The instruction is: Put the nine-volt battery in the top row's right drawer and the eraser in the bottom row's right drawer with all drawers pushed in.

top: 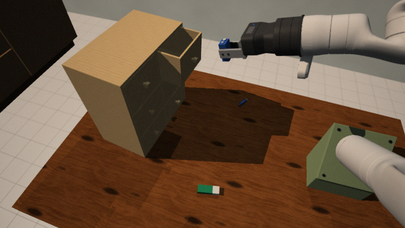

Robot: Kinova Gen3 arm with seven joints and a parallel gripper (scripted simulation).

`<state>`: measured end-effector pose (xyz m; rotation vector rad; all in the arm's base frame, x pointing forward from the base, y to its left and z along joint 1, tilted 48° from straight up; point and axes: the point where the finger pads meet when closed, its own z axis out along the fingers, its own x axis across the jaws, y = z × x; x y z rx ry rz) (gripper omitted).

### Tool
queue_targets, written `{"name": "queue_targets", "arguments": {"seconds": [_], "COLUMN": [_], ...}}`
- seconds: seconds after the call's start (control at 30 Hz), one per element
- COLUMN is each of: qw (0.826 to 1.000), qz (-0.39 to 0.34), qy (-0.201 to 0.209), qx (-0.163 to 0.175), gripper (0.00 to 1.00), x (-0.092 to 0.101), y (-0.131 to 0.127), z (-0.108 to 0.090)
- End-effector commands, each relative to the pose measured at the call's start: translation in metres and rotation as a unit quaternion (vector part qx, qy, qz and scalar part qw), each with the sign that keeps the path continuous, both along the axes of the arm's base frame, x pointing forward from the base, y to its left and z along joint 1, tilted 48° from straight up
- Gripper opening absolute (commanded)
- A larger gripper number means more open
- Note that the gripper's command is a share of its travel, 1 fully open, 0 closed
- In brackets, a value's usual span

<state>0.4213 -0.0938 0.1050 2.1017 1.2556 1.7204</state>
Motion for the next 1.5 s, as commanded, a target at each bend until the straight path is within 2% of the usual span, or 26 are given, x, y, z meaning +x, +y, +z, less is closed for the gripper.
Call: {"name": "queue_targets", "arguments": {"seconds": [0.0,0.5,1.47], "qw": [1.0,1.0,1.0], "qz": [0.0,0.0,0.0], "qy": [-0.001,-0.001,-0.001], "qx": [-0.001,-0.001,-0.001], "gripper": [0.51,0.51,0.51], "x": [0.002,0.024,0.126], "y": [0.0,0.003,0.017], "z": [0.0,-0.002,-0.014]}}
